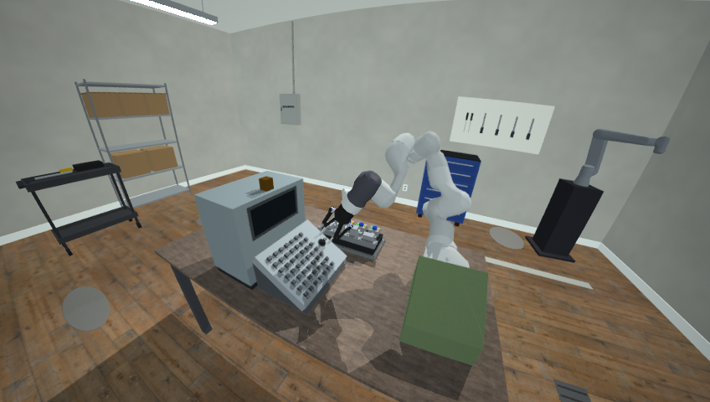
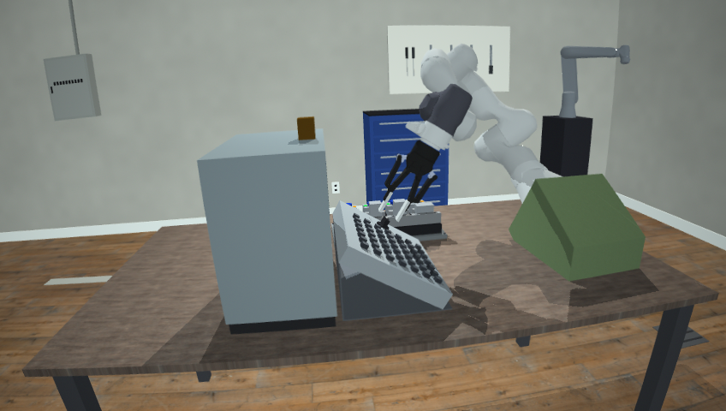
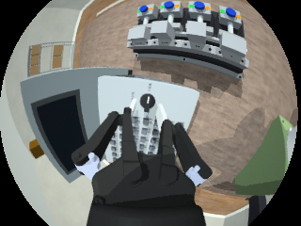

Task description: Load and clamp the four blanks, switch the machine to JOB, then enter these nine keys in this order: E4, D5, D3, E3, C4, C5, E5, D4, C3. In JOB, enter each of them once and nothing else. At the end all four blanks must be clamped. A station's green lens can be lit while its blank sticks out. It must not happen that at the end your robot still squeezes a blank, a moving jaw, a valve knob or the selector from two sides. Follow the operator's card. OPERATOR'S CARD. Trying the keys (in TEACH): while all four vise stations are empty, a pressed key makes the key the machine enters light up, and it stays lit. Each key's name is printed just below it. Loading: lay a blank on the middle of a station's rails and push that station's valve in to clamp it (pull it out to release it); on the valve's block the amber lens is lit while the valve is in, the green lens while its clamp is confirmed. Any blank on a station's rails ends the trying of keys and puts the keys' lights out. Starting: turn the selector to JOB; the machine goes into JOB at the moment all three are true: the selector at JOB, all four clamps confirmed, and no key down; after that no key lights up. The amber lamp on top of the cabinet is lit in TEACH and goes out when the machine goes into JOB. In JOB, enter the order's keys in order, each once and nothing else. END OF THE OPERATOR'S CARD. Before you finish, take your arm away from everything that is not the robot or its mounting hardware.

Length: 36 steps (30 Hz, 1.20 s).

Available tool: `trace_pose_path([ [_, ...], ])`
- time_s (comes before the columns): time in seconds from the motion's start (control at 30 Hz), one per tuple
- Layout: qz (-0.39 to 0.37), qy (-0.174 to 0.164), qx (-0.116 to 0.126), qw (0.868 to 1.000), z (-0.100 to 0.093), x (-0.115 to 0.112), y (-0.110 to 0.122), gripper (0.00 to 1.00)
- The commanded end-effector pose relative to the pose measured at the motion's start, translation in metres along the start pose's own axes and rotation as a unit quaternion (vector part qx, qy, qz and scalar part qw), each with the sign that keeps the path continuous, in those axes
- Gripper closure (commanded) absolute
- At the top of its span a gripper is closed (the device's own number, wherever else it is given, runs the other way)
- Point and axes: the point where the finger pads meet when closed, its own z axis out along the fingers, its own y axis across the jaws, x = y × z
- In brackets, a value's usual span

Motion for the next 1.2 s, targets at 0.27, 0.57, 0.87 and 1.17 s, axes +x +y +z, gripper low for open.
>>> trace_pose_path([
  [0.27,-0.004,0.004,-0.002,1.000,-0.022,0.002,0.001,0.67],
  [0.57,-0.004,0.004,-0.002,1.000,-0.024,0.002,0.001,1.00],
  [0.87,-0.004,0.004,-0.002,1.000,-0.024,0.002,0.001,1.00],
  [1.17,-0.004,0.004,-0.002,1.000,-0.024,0.002,0.001,1.00],
])
